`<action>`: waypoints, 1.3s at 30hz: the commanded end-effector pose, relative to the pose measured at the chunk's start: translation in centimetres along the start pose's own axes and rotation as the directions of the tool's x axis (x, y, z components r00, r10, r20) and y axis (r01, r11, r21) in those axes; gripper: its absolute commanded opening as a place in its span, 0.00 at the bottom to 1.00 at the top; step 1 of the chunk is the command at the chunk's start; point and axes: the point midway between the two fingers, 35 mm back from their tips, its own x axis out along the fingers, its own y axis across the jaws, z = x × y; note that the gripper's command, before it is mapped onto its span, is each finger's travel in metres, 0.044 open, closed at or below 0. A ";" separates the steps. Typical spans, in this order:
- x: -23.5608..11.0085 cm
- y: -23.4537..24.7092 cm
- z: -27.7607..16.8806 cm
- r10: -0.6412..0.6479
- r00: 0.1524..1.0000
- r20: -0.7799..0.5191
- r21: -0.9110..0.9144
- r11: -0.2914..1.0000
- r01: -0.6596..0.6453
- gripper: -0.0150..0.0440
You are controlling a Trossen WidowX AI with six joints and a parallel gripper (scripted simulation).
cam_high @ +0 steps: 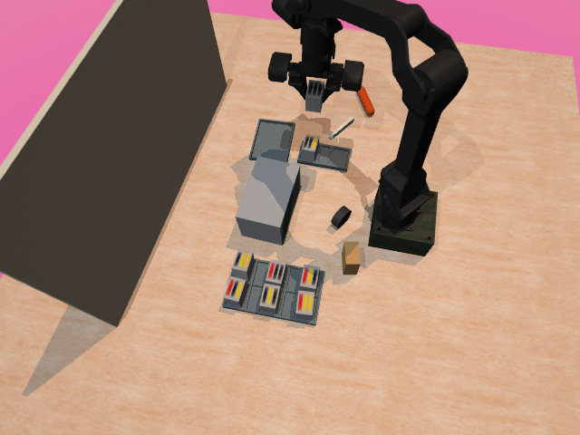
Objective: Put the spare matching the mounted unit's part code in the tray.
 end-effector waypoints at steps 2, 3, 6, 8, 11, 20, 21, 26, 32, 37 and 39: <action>-0.1 2.4 0.4 0.003 1.000 0.002 0.015 1.000 -0.003 0.25; -0.1 2.9 0.4 0.004 1.000 0.002 0.018 1.000 -0.004 0.25; 0.0 4.2 0.5 0.005 1.000 0.001 0.027 1.000 -0.005 0.25; 0.1 5.1 0.6 0.005 1.000 0.000 0.035 0.999 -0.005 0.25; 0.2 6.3 0.6 0.004 1.000 -0.002 0.045 0.999 -0.004 0.25; 0.8 10.1 0.5 0.001 1.000 -0.007 0.078 0.997 -0.001 0.25; 0.9 10.5 0.5 0.001 1.000 -0.007 0.081 0.997 -0.001 0.25; 0.9 10.7 0.5 0.001 1.000 -0.008 0.083 0.997 0.000 0.25; 1.4 10.8 0.6 0.001 1.000 -0.007 0.083 0.997 0.000 0.25; 1.9 10.9 0.6 0.001 1.000 -0.007 0.083 0.997 0.000 0.25; 2.1 11.0 0.6 0.001 1.000 -0.007 0.083 0.997 -0.001 0.25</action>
